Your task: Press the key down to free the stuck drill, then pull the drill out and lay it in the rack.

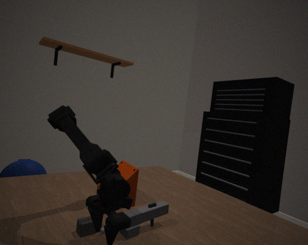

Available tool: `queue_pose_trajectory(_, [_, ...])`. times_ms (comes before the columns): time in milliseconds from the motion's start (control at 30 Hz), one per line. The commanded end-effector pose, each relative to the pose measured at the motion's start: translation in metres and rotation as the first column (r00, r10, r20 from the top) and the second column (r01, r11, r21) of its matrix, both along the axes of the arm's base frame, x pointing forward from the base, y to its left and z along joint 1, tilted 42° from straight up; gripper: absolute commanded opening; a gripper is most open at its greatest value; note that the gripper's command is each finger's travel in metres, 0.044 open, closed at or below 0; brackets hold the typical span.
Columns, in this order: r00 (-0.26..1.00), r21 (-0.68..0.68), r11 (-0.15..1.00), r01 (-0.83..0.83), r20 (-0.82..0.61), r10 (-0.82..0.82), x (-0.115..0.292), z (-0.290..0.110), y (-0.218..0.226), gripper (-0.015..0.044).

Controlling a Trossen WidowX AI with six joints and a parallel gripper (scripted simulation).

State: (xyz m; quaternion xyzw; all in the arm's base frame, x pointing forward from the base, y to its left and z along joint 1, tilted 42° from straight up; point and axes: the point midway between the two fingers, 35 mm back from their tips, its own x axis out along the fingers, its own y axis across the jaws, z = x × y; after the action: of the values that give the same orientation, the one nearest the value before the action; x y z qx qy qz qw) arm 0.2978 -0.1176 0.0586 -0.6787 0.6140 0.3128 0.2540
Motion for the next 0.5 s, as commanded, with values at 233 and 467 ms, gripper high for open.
queue_pose_trajectory(233, [1.000,0.003,1.000,-0.001,0.001,0.001,0.0000,-0.0057,0.0034,0.0440])
queue_pose_trajectory(467, [1.000,0.004,1.000,-0.001,0.001,0.001,0.0002,-0.0082,0.0050,0.0440])
